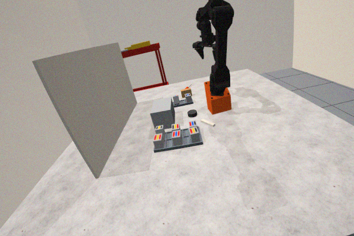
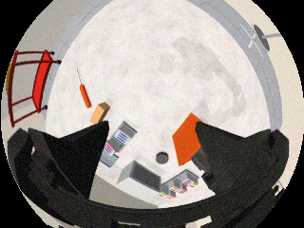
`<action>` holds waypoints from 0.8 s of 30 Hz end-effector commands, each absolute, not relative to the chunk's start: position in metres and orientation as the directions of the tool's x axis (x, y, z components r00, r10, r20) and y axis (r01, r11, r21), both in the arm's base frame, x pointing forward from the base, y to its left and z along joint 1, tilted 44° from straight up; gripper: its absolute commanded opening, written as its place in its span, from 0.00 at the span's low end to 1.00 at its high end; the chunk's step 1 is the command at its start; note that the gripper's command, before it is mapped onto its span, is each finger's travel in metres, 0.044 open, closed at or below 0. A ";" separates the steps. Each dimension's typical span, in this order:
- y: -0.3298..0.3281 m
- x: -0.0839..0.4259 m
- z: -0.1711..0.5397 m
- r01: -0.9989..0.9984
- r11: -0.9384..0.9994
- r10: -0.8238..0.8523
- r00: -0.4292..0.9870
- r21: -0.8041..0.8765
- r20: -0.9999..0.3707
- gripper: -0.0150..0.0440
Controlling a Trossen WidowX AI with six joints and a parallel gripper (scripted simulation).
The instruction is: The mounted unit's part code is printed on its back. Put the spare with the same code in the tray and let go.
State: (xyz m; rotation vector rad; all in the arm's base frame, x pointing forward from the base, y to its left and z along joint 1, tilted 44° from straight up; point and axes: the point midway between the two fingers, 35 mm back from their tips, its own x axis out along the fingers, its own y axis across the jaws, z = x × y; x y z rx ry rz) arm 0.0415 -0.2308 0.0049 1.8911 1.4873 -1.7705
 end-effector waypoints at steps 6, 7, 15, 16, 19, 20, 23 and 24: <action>-0.230 0.147 0.011 0.976 -0.038 0.509 -0.166 -0.215 -0.844 1.00; -0.226 0.162 0.013 0.985 0.036 0.508 -0.161 -0.166 -0.846 1.00; -0.167 0.279 0.028 0.792 0.564 0.534 -0.134 0.234 -0.834 1.00; -0.156 0.291 0.031 0.740 0.611 0.543 -0.134 0.281 -0.829 1.00; -0.119 0.327 0.039 0.560 0.718 0.573 -0.139 0.413 -0.808 1.00; -0.106 0.337 0.042 0.492 0.743 0.583 -0.142 0.454 -0.800 1.00; -0.061 0.365 0.051 0.273 0.779 0.616 -0.159 0.565 -0.772 1.00; -0.046 0.373 0.054 0.197 0.777 0.627 -0.166 0.597 -0.761 1.00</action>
